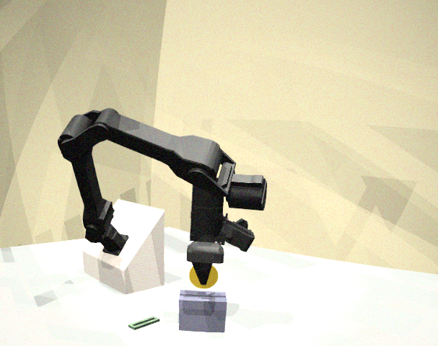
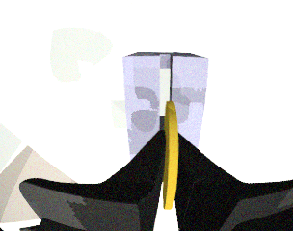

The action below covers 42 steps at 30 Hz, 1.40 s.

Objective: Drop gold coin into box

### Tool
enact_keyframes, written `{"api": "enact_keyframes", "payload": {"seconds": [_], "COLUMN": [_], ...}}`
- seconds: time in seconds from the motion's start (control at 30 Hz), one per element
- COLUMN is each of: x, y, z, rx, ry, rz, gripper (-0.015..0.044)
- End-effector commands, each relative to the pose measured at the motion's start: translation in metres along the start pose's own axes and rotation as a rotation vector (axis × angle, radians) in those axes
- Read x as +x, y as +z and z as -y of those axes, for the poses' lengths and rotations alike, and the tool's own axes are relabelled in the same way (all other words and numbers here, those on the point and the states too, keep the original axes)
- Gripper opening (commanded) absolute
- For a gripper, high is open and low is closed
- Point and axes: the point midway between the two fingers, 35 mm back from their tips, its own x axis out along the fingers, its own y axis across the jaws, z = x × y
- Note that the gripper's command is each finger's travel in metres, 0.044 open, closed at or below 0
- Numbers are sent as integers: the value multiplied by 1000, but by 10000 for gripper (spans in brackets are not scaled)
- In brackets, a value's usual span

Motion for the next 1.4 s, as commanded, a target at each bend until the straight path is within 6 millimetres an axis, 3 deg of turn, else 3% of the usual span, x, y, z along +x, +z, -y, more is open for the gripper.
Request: {"api": "enact_keyframes", "payload": {"seconds": [0.0, 0.83, 1.03, 1.33, 1.37], "x": [3, 16, 14, 14, 14], "y": [0, 0, 0, 0, 0], "z": [0, 0, 0, 0, 0], "rx": [-8, -8, -2, -2, -2], "ry": [-2, -2, 3, 3, 3], "rz": [-1, -1, 1, 1, 1], "gripper": [0, 0, 158, 161, 187]}}
